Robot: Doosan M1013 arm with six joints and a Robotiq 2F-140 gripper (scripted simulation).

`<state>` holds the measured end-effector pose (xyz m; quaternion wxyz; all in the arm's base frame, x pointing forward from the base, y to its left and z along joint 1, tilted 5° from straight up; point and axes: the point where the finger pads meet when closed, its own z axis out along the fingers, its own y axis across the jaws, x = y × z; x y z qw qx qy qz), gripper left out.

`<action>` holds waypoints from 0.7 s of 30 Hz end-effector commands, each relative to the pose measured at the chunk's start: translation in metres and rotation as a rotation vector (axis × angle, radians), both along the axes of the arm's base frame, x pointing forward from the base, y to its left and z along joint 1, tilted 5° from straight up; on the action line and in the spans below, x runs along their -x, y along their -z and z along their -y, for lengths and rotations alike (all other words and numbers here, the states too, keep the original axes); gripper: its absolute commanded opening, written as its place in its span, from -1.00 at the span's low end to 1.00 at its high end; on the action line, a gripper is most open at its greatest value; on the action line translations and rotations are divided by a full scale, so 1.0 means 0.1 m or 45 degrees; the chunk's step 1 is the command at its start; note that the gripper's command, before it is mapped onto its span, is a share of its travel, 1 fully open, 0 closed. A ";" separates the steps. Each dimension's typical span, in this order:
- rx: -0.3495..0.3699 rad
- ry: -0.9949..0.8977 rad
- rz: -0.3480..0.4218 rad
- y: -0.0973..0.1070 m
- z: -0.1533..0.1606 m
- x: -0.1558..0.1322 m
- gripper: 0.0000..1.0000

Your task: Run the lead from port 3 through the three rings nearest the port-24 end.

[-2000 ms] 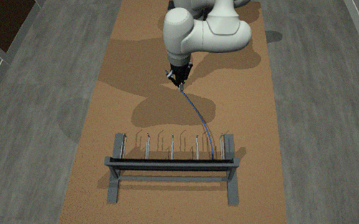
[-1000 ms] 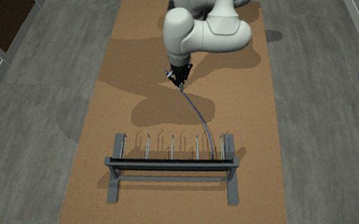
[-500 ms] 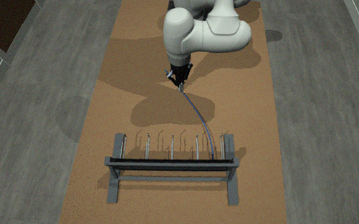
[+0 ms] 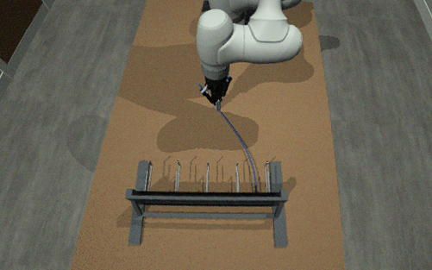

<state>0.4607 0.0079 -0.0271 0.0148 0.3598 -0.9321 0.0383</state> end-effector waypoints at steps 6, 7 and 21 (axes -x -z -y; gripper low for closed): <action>0.003 0.002 -0.007 0.03 0.03 0.04 -1.00; 0.003 0.002 -0.007 0.03 0.03 0.04 -1.00; 0.003 0.002 -0.007 -0.01 0.03 0.04 -1.00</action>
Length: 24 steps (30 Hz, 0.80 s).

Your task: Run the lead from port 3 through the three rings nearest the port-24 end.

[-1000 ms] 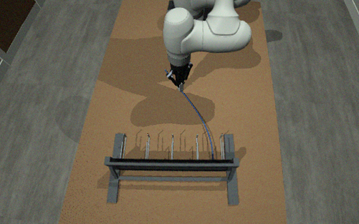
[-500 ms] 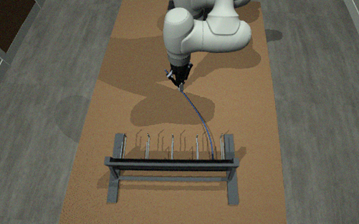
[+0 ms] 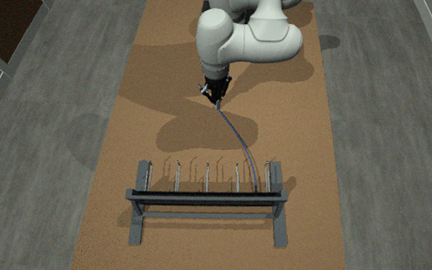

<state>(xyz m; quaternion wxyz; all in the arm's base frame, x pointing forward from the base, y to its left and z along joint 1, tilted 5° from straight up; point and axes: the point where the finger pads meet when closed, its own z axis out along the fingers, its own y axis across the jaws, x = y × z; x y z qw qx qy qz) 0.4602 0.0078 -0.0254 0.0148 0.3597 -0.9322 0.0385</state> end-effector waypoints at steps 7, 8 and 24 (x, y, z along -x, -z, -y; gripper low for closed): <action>0.003 0.002 -0.007 -0.06 0.02 0.04 -1.00; 0.003 0.002 -0.007 -0.07 0.02 0.04 -1.00; 0.003 0.002 -0.007 -0.23 0.00 0.04 -1.00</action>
